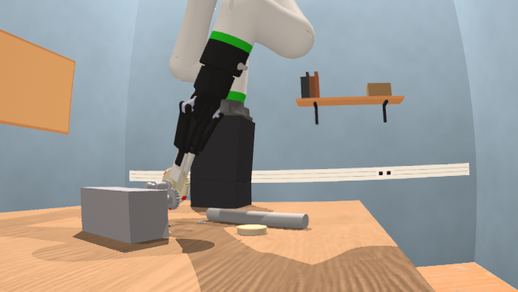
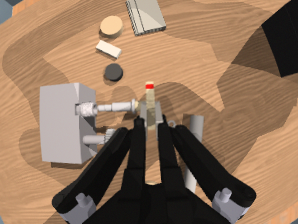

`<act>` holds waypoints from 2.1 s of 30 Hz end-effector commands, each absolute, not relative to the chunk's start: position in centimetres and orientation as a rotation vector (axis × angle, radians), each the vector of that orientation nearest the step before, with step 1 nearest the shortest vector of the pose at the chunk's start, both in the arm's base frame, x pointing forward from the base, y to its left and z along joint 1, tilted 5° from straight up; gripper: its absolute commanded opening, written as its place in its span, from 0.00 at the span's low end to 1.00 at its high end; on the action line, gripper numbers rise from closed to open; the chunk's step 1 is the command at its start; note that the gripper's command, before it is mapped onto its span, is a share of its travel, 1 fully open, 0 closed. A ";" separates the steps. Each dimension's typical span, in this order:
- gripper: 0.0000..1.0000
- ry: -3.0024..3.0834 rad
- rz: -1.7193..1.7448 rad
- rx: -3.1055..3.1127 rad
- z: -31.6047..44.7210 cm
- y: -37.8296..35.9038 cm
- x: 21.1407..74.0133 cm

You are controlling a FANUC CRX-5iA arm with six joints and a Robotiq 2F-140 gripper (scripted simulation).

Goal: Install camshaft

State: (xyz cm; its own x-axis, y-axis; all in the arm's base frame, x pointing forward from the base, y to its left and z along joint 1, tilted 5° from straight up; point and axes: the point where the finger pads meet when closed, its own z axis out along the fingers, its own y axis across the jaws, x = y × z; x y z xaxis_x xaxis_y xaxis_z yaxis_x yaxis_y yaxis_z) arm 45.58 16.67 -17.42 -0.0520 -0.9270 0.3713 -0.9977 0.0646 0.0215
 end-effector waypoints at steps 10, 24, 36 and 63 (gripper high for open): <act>0.14 -2.061 0.351 1.940 -19.3 16.9 45.6; 0.14 -2.061 0.351 1.940 -19.7 16.9 45.6; 0.14 -2.061 0.351 1.940 -19.7 16.9 45.6; 0.14 -2.061 0.352 1.940 -19.7 16.9 45.7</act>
